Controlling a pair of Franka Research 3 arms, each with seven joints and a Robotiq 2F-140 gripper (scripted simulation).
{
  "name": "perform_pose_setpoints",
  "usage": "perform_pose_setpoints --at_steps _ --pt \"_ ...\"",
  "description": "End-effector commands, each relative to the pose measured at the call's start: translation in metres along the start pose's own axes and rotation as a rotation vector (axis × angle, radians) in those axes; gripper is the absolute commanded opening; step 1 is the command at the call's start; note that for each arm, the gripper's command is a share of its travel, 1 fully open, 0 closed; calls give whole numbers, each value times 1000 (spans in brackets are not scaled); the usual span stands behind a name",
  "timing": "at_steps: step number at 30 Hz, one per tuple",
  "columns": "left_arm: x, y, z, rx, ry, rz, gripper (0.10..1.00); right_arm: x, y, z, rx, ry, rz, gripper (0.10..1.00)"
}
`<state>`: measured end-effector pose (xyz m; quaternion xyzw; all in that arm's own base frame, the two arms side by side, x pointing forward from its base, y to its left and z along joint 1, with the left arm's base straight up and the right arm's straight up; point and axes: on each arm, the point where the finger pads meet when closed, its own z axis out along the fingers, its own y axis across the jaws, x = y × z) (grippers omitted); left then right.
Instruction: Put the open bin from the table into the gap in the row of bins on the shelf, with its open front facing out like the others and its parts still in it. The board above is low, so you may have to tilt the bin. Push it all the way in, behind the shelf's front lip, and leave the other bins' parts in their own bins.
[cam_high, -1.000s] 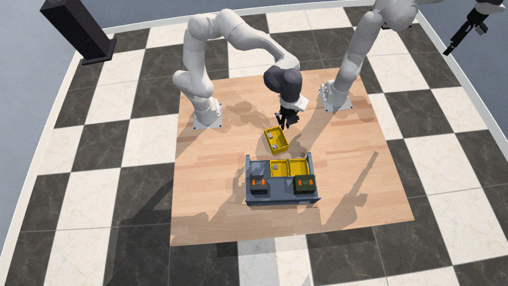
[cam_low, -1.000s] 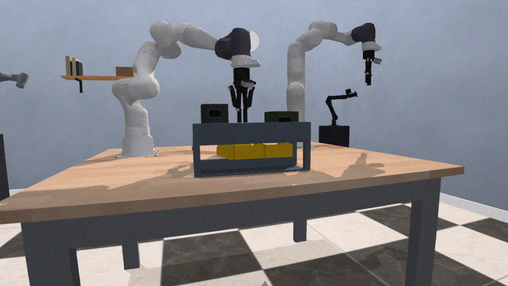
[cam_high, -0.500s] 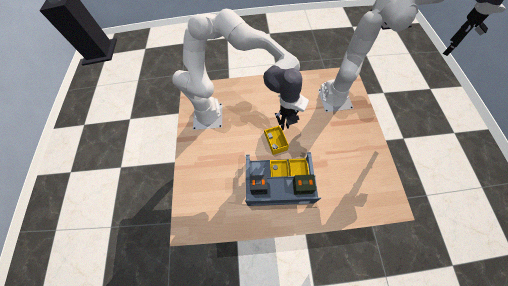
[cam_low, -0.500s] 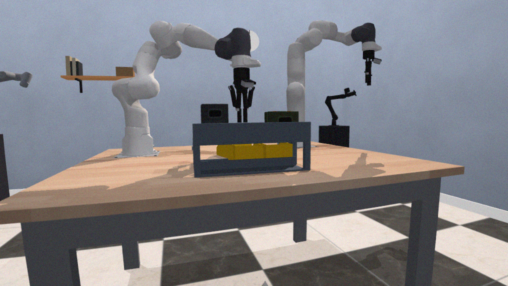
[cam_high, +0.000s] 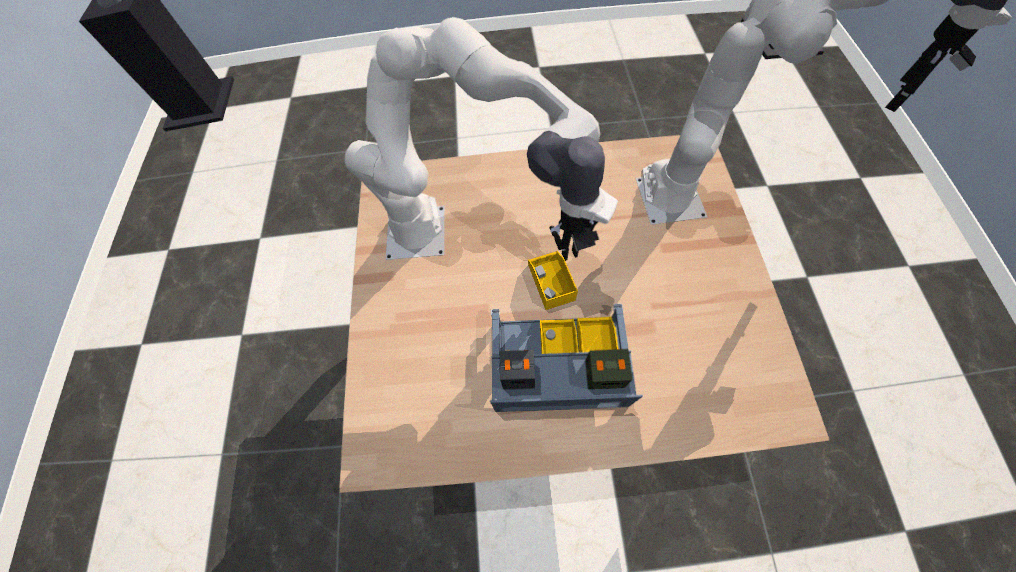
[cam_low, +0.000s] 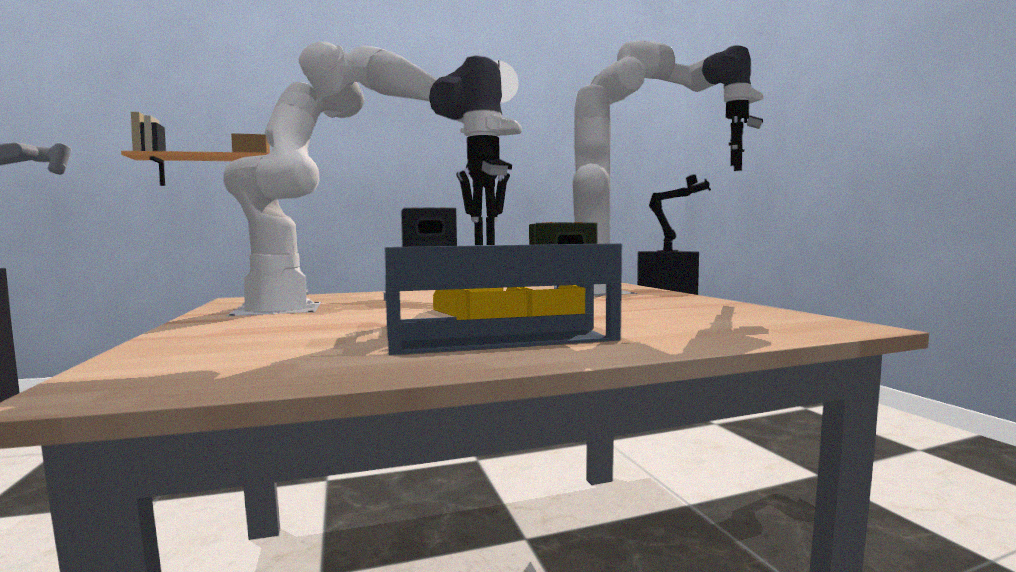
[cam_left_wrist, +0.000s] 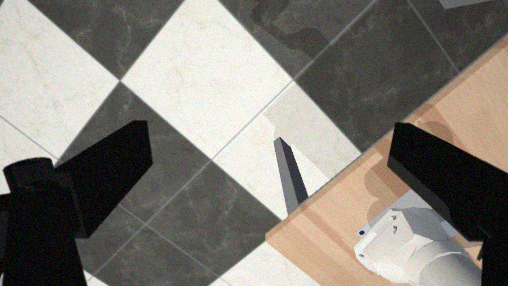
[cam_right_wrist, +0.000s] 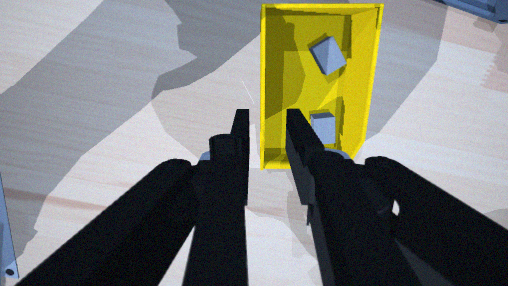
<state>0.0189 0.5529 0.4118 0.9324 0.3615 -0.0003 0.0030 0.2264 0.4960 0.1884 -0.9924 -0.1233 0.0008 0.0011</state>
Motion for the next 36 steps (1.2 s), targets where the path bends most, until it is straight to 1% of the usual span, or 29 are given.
perform_pose_setpoints --at_steps 1,13,27,29,36 --pt "0 0 0 0 0 0 1000 1 1 2 -2 1 3 237" --pt "0 0 0 0 0 0 1000 1 1 13 -2 1 3 237" --pt "0 0 0 0 0 0 1000 1 0 41 -2 1 3 237" --pt "0 0 0 0 0 0 1000 1 0 41 -2 1 3 237" --pt "0 0 0 0 0 0 1000 2 0 55 -2 1 3 237"
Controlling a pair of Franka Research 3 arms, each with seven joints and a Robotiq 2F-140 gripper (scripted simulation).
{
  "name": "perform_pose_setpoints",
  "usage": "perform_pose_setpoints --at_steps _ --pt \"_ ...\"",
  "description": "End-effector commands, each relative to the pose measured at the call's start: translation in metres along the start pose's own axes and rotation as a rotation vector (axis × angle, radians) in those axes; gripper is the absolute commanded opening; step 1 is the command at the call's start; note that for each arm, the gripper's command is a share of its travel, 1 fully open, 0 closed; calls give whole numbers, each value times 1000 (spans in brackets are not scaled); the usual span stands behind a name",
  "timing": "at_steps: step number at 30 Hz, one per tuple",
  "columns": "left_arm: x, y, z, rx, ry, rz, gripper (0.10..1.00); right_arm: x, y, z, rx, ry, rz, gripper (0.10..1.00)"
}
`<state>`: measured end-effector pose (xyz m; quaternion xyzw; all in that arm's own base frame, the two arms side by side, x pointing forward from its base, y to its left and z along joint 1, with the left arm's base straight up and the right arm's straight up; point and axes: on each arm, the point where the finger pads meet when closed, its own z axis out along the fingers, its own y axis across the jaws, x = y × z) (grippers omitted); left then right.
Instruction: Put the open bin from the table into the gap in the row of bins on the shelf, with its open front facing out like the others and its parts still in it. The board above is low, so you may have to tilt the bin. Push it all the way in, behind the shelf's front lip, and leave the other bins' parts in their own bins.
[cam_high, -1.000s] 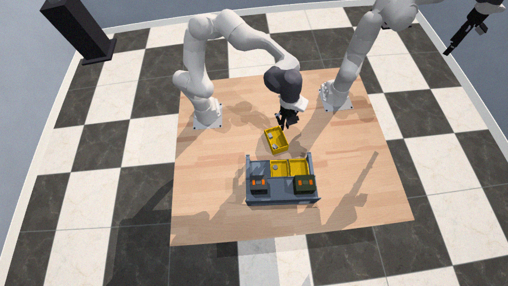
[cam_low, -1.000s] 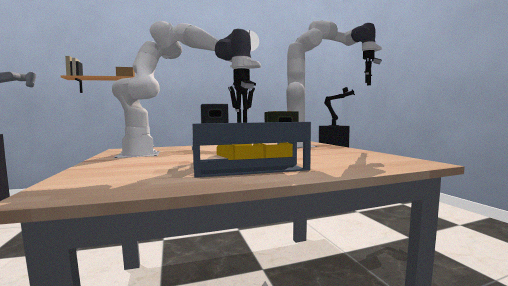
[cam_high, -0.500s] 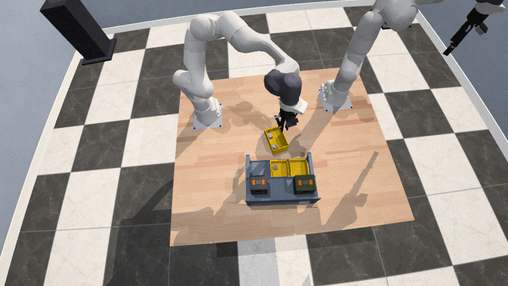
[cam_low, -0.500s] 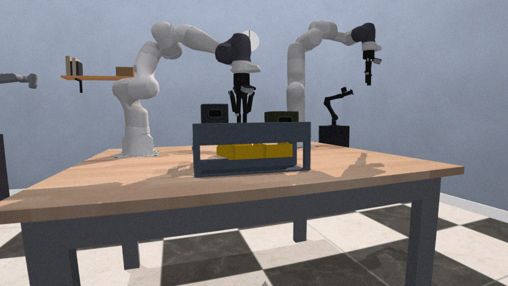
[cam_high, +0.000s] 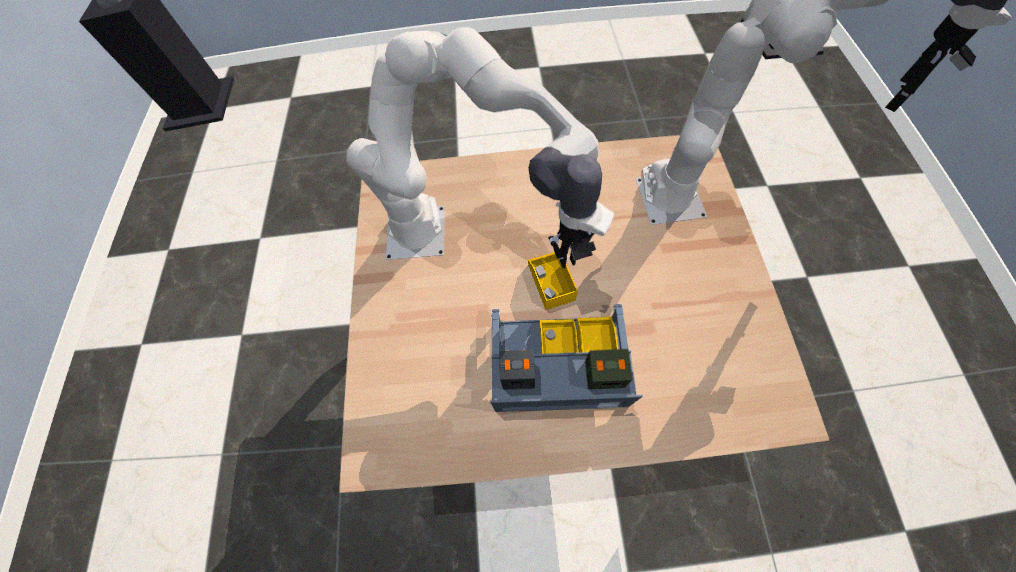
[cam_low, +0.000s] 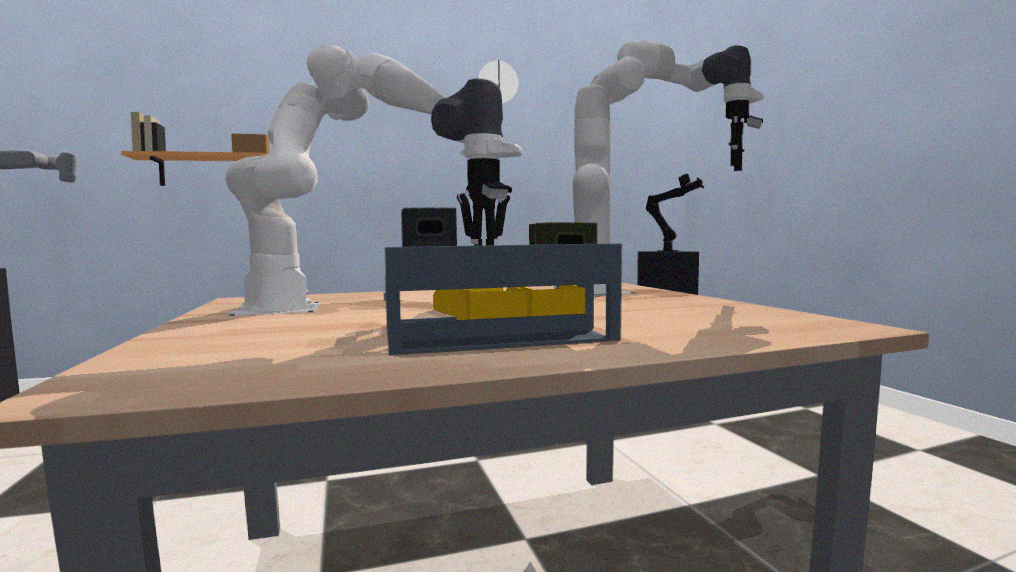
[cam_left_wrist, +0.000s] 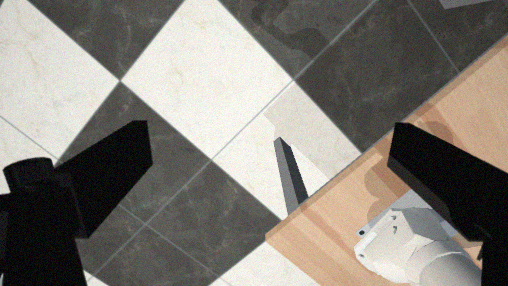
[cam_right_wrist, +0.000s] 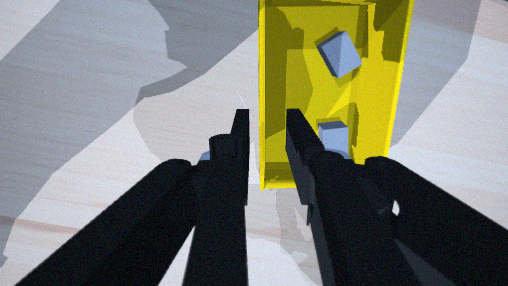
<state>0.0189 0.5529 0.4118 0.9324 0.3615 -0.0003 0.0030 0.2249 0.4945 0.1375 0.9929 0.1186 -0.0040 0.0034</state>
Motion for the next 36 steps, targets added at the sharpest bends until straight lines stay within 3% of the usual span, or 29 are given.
perform_pose_setpoints --at_steps 1,14,36 --pt "0 0 0 0 0 0 1000 4 -2 6 6 9 -6 237" --pt "0 0 0 0 0 0 1000 4 -2 17 6 9 -6 237" --pt "0 0 0 0 0 0 1000 4 -2 18 6 9 -6 237"
